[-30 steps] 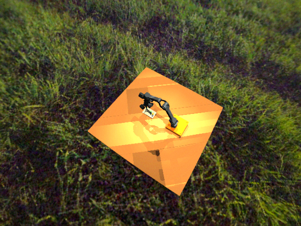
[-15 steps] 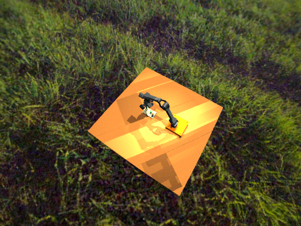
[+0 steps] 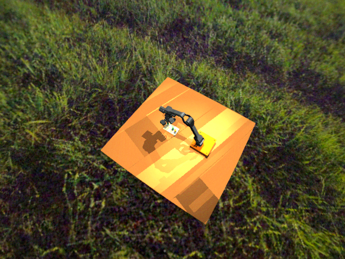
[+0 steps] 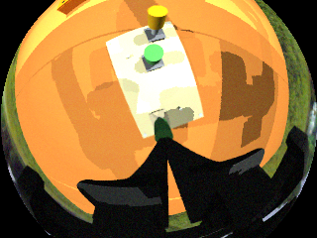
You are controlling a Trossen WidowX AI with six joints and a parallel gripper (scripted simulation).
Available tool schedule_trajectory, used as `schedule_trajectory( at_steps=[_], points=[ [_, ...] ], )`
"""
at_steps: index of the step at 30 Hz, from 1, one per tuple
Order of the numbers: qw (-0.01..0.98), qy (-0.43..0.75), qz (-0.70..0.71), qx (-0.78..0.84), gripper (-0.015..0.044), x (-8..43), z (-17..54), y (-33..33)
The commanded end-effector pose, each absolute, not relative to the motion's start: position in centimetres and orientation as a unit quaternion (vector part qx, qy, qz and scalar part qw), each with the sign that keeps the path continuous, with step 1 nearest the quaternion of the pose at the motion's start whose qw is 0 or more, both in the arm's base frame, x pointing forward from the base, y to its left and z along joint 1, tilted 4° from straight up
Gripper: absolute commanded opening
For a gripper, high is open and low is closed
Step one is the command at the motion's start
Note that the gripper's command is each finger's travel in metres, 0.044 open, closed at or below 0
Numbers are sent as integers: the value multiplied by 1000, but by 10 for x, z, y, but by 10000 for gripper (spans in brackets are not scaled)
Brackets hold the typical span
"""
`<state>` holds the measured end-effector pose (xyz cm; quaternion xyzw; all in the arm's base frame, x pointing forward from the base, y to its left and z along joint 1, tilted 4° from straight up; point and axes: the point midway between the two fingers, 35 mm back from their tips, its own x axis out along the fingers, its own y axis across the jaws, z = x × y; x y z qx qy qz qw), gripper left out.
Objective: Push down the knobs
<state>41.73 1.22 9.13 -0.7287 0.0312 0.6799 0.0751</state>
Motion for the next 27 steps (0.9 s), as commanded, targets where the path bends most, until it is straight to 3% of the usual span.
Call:
schedule_trajectory(
  at_steps=[1, 27],
  points=[
    [77, 31, 683, -725, 0, 417, 87, 13],
    [77, 31, 683, -725, 0, 417, 82, 13]
  ],
)
